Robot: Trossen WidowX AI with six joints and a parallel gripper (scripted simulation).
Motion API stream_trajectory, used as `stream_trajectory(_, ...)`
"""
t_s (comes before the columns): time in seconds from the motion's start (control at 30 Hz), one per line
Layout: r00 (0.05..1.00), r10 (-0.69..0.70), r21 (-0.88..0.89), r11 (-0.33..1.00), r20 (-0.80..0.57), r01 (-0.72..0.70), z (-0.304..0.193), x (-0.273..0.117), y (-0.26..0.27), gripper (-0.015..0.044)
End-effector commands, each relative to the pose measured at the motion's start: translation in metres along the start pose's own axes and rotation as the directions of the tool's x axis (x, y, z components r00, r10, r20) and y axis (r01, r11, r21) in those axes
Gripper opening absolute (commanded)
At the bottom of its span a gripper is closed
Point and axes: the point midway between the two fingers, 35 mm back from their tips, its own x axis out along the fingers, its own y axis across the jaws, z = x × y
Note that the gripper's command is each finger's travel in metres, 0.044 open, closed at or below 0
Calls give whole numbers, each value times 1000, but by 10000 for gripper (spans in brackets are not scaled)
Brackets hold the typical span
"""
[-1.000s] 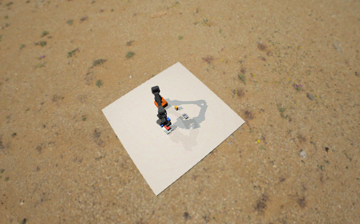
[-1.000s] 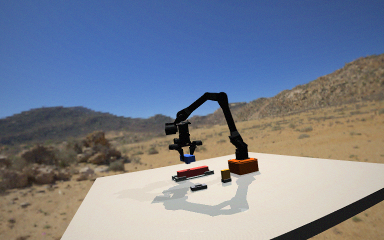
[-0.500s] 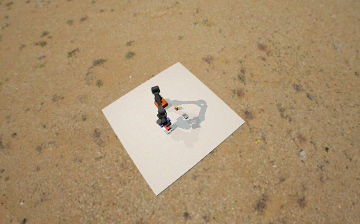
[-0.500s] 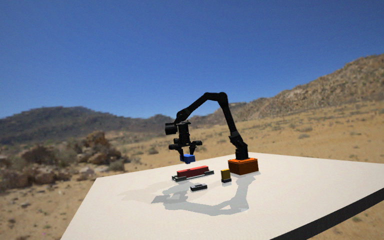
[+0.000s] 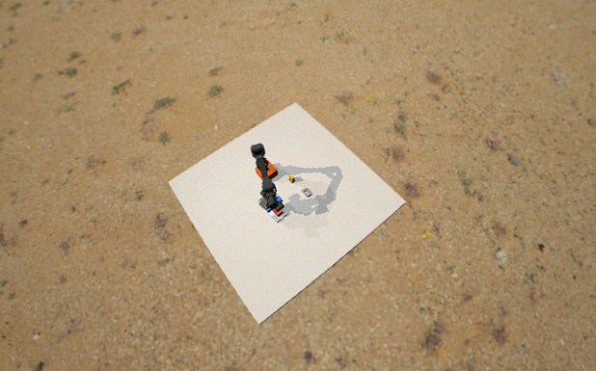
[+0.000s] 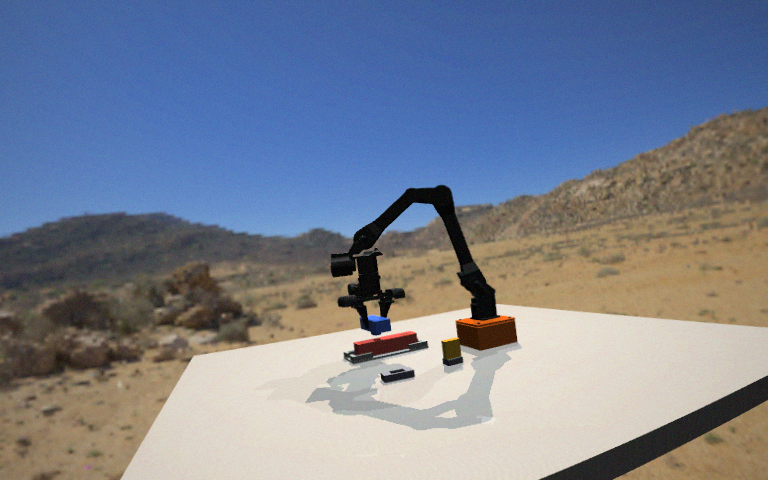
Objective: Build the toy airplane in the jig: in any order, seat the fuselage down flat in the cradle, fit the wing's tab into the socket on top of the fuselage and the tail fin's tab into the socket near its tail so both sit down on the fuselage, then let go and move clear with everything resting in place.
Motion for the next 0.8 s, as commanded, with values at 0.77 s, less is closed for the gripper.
stream_trajectory(0.77, 1000, -2, 0, 1000, -1, 2, 0, 16, -1, 43)
